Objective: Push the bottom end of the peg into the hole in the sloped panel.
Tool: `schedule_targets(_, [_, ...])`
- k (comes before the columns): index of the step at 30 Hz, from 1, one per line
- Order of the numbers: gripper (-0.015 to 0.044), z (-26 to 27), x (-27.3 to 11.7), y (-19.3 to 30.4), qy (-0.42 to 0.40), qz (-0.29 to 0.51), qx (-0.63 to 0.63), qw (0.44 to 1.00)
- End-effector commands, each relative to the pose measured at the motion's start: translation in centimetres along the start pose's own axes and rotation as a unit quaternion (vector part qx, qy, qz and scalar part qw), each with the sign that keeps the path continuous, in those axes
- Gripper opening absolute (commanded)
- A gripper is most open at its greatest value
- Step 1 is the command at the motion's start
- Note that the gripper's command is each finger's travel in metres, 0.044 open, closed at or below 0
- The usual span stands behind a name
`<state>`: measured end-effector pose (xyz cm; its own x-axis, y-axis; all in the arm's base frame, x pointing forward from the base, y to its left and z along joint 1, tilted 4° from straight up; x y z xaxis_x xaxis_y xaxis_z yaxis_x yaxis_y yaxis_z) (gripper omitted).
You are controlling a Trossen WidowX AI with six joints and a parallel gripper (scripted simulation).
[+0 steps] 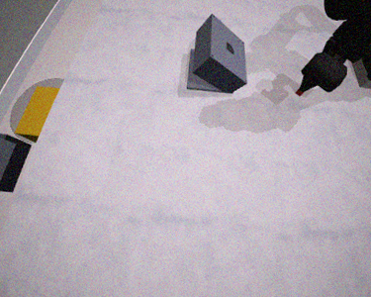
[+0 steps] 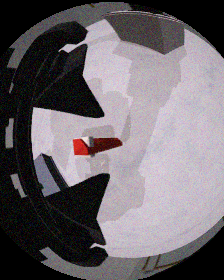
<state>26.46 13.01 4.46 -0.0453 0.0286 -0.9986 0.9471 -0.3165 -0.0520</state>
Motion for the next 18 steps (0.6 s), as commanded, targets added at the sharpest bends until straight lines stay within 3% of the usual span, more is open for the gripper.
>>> schedule_targets(1, [0.023, -0.01, -0.03, 0.01, 0.0, 0.0, 0.0, 1.0])
schedule_targets(8, [0.0046, -0.01, -0.03, 0.01, 0.0, 0.0, 0.0, 1.0])
schedule_targets(18, [0.0, -0.01, -0.03, 0.01, 0.0, 0.0, 0.0, 1.0])
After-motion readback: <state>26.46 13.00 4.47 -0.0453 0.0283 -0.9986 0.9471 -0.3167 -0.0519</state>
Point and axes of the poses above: the point midway between the two fingers, 35 mm back from their tips, its own x axis out along the fingers, its own z axis across the jaws, y = z × x, the point moved 9 cm from there along -x, back along the fingers, and after that the axes turned 15 degrees about -x, right-handed, at the moved point
